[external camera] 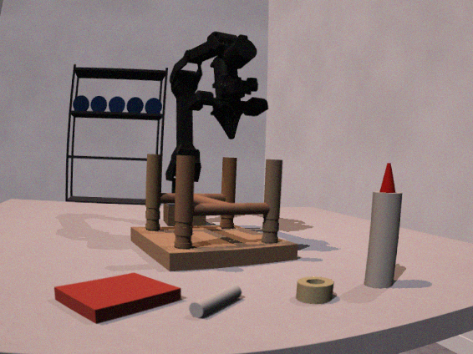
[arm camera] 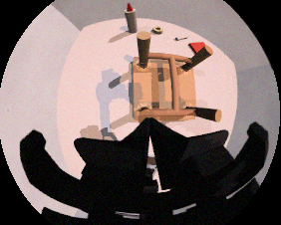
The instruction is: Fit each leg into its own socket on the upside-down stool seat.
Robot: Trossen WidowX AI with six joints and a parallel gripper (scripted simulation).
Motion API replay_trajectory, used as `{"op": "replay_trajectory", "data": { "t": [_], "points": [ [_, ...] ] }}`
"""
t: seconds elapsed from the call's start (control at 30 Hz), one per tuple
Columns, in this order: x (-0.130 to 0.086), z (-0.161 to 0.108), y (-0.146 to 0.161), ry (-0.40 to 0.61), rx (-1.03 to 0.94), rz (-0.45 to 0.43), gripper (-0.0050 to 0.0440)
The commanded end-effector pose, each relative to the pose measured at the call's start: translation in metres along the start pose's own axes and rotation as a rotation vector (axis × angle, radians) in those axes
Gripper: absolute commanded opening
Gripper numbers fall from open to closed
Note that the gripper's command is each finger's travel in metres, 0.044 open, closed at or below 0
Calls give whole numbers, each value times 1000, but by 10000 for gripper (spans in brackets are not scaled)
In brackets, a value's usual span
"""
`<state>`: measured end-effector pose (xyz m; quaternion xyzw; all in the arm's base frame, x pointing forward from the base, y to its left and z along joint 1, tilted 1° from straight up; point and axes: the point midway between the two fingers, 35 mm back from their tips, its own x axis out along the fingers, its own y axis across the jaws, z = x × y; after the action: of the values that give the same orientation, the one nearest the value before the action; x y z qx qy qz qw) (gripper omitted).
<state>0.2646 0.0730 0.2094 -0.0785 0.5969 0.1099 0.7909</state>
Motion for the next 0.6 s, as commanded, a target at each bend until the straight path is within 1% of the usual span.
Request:
{"op": "replay_trajectory", "data": {
  "t": [0.0,0.13,0.3,0.57],
  "points": [
    [0,-6,0,6,-3,1,0],
    [4,-6,0,6,-3,1,0],
    [24,-13,0,6,-3,1,0],
    [29,-14,0,6,-3,1,0]
  ]
}}
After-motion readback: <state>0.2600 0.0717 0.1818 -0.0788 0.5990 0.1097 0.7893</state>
